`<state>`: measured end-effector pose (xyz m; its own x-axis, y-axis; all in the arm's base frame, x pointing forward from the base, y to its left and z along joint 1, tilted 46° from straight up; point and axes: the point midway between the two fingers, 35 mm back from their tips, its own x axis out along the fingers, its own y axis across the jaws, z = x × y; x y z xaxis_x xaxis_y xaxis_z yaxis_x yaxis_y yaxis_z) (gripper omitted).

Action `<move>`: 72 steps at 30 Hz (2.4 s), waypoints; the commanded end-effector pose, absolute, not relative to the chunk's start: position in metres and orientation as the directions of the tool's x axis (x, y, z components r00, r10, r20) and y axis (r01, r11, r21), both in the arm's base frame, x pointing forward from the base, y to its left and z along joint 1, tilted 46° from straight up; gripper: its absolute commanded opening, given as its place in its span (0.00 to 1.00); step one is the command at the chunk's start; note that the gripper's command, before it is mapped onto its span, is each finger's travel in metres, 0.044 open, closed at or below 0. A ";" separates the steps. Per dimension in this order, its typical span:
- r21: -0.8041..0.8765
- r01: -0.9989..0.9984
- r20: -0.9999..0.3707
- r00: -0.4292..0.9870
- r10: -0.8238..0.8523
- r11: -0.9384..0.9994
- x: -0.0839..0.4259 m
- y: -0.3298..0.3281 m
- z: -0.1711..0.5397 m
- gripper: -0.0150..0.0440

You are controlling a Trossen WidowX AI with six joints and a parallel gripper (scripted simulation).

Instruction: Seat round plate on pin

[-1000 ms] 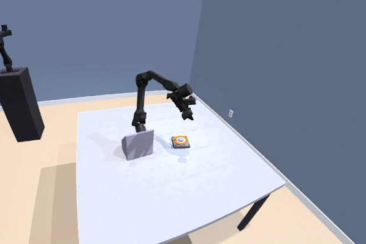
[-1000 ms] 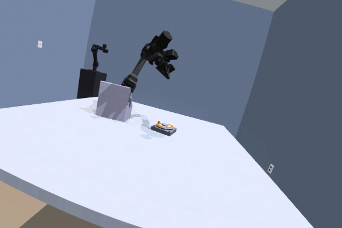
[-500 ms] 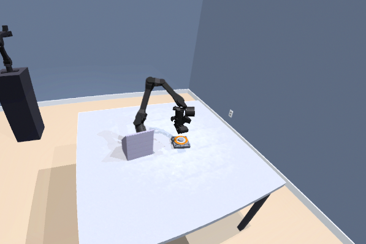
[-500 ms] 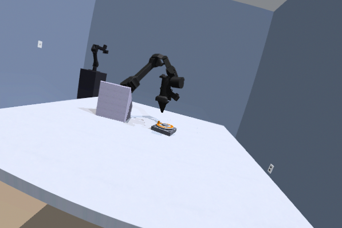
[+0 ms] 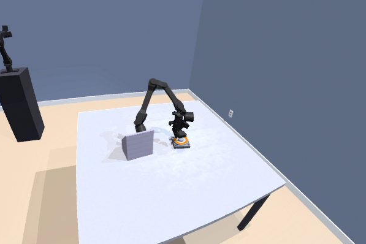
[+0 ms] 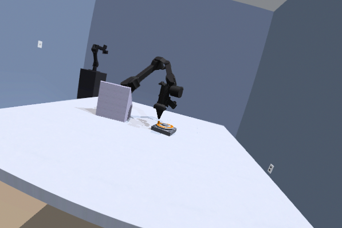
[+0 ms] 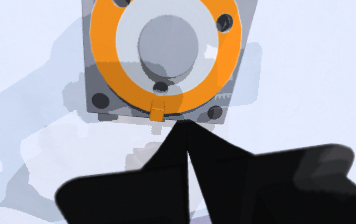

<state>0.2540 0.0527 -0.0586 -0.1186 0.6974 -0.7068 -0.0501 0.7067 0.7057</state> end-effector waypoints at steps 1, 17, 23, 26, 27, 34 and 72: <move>0.712 -0.041 -0.699 -0.129 0.703 0.701 0.247 0.068 -0.073 0.25; 0.713 -0.040 -0.699 -0.130 0.704 0.700 0.246 0.081 -0.065 0.25; 0.713 -0.040 -0.698 -0.130 0.704 0.700 0.247 0.086 -0.060 0.25; 0.713 -0.040 -0.698 -0.130 0.704 0.700 0.248 0.089 -0.058 0.25; 0.713 -0.040 -0.698 -0.130 0.704 0.700 0.249 0.090 -0.057 0.25; 0.714 -0.040 -0.698 -0.130 0.704 0.699 0.253 0.094 -0.053 0.25; 0.714 -0.041 -0.697 -0.129 0.705 0.699 0.283 0.114 -0.039 0.25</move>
